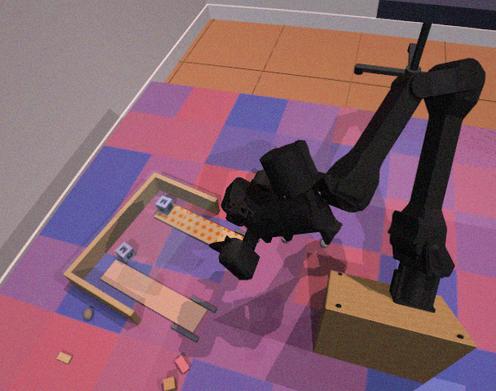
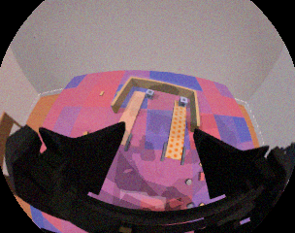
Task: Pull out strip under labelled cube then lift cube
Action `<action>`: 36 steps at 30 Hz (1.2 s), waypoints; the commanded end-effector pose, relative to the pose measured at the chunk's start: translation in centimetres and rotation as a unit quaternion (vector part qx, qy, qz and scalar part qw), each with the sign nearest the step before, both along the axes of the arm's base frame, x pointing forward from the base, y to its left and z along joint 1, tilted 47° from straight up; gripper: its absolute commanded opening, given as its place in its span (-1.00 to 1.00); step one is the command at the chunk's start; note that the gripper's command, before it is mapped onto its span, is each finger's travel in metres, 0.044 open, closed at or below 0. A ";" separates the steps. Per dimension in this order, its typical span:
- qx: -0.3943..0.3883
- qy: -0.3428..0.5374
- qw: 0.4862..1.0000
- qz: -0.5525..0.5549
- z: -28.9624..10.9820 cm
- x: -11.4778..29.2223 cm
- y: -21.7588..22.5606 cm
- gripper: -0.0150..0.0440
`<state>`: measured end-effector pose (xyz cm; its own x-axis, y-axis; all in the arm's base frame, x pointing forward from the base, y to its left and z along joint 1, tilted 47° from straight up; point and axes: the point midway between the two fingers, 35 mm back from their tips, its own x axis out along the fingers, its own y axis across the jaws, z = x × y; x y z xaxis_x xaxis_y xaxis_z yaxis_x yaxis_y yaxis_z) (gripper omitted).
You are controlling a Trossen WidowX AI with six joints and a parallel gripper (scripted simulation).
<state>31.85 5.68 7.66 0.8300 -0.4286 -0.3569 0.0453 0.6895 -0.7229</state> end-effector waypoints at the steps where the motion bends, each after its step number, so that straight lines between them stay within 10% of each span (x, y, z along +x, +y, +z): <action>1: 0.001 0.008 1.000 -0.012 -0.4 0.1 -0.3 0.69; 14: 0.044 0.181 0.950 -0.250 -2.3 5.2 -8.2 -0.47; 36: 0.064 0.253 0.884 -0.388 -1.7 4.8 -13.5 -0.49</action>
<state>36.47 -7.80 5.93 0.0325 -0.7324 -0.6801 0.2247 0.6684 -0.7091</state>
